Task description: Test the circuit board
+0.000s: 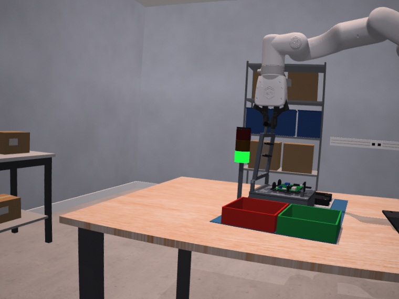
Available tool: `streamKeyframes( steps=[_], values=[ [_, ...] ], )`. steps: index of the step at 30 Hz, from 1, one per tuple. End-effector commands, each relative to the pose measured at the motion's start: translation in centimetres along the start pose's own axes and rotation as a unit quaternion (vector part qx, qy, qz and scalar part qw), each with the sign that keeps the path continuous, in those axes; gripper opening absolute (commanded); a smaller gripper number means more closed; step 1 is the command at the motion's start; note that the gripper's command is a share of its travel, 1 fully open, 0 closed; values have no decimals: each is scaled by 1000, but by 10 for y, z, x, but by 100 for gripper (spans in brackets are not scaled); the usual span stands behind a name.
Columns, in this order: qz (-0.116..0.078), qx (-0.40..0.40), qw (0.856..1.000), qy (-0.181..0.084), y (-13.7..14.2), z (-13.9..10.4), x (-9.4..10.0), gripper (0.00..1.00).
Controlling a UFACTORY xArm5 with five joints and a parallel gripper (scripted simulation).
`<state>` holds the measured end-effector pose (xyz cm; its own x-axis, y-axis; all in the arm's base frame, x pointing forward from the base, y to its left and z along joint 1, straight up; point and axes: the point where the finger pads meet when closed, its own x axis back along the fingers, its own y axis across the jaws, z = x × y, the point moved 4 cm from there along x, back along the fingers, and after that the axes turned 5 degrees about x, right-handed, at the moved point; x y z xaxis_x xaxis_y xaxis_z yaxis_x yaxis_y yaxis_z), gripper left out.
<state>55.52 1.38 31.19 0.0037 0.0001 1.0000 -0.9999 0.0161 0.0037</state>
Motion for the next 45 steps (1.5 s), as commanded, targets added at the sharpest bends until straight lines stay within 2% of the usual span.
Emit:
streamKeyframes(
  steps=[1, 12, 24, 30, 43, 44, 45],
  values=[
    [2, 0, 1000, 0, -1, 0, 2, 0],
    [2, 0, 1000, 0, -5, 0, 3, 0],
    [2, 0, 1000, 0, -42, 3, 4, 0],
    [2, 0, 1000, 0, -49, 3, 3, 0],
    [2, 0, 1000, 0, -52, 3, 3, 0],
    [2, 0, 1000, 0, -52, 3, 3, 52],
    [2, 0, 1000, 0, -52, 3, 3, 52]
  ],
)
